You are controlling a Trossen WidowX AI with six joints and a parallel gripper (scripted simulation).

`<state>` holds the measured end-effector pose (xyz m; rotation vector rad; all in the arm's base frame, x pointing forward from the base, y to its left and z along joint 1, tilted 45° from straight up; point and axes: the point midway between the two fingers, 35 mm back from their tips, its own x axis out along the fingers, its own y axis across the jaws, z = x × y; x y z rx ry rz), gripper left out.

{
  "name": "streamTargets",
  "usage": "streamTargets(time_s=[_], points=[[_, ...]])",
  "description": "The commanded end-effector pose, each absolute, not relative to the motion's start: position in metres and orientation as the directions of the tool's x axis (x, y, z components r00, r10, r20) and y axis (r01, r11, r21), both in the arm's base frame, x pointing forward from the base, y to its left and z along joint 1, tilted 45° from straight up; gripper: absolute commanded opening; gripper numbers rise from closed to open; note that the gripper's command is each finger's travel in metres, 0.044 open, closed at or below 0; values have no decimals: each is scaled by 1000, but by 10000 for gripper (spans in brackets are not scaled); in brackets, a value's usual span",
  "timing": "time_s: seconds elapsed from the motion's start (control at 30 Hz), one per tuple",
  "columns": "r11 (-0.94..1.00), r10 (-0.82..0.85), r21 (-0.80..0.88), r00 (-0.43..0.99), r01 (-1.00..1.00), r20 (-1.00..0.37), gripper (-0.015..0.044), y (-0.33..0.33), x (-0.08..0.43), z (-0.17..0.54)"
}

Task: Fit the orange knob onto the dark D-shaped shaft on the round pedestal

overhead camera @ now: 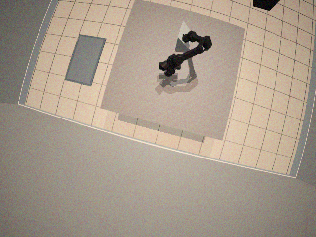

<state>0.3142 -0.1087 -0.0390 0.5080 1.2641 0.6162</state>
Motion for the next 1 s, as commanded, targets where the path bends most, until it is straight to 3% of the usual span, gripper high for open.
streamTargets(time_s=[0.0,0.97], points=[[735,678,662,182,-149,-712,0,-108,314,-39],[735,678,658,182,-160,-712,0,-113,316,-35]])
